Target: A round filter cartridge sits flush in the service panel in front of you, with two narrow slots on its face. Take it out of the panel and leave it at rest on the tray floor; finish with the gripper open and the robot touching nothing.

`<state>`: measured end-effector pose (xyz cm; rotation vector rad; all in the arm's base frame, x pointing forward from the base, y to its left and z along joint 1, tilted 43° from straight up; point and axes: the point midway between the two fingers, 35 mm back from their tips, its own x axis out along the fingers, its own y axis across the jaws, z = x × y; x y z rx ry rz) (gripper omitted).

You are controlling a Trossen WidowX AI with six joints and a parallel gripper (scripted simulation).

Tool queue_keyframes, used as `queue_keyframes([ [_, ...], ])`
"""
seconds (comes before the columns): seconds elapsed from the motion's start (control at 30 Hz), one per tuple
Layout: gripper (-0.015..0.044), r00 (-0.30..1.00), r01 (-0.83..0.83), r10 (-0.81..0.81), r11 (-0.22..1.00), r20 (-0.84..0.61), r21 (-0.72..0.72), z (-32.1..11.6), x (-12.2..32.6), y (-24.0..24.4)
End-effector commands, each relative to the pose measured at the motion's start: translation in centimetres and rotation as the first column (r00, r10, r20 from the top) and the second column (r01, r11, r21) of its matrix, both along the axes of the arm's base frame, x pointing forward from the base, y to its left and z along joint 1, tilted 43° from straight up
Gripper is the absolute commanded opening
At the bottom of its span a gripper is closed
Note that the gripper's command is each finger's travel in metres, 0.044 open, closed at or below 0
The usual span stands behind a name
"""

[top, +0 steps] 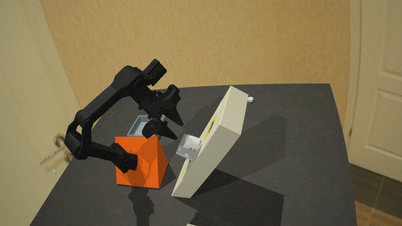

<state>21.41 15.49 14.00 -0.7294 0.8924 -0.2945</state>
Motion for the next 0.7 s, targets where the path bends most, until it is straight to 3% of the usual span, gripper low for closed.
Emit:
queue_keyframes([
  [0.0,0.0305,1.0,0.017,-0.017,1.0,-0.006,0.01,-0.3,-0.1,-0.3],
  [0.67,0.0305,1.0,0.016,-0.016,1.0,-0.006,0.012,-2.3,1.9,-1.9],
])
